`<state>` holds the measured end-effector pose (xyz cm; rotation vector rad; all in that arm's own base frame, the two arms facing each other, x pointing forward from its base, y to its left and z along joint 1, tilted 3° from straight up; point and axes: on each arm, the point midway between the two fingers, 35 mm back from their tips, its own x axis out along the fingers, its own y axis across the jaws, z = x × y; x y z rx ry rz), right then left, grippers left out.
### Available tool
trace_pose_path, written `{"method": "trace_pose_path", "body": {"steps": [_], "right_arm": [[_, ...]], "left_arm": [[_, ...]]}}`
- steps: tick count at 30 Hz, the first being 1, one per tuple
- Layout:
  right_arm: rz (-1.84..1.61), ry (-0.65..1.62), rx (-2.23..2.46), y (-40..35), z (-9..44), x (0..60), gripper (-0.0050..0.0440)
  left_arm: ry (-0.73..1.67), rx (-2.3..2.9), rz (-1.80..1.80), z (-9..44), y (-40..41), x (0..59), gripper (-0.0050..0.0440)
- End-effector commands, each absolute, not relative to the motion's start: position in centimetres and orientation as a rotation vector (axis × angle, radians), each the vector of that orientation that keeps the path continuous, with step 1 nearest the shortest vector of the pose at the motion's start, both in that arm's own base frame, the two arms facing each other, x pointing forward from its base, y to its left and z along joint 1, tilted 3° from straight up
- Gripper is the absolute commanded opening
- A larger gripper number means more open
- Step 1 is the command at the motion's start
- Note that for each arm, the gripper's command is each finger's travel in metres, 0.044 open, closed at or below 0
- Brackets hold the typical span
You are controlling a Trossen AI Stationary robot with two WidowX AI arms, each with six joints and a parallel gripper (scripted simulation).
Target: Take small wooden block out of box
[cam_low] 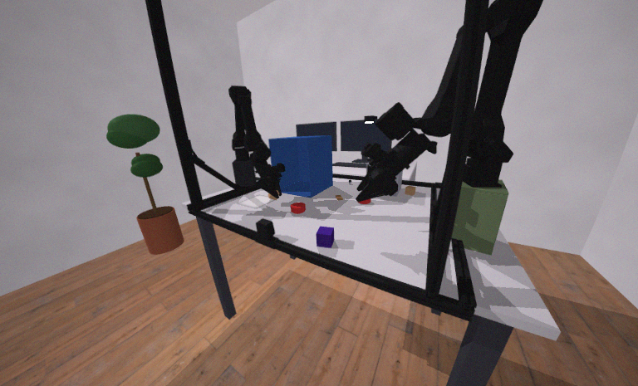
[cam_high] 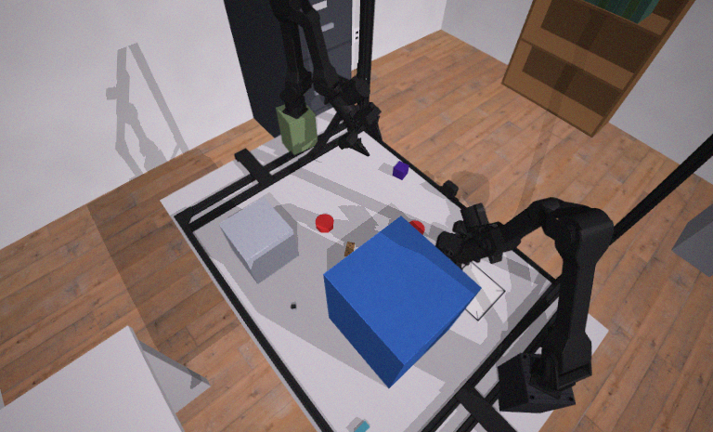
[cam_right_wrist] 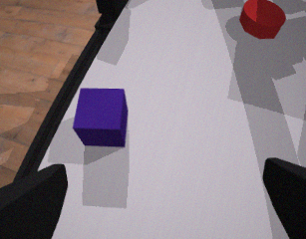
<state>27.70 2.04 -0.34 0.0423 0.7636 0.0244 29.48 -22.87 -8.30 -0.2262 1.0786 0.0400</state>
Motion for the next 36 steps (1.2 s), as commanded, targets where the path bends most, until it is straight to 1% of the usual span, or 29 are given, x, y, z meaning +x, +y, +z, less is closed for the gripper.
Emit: {"method": "trace_pose_path", "body": {"steps": [1,17,36], "right_arm": [[0.019,0.763,0.045,2.0,-0.3,27.7,0.0400],[0.019,0.763,0.045,2.0,-0.3,27.7,0.0400],[0.019,0.763,0.045,2.0,-0.3,27.7,0.0400]], "left_arm": [[1.053,-0.200,-0.042,-8.2,-22.8,29.2,0.0000],[0.957,-0.091,-0.258,-8.0,-22.6,27.9,0.0000],[0.814,0.035,-0.493,-7.2,-21.9,24.7,0.0000]]}}
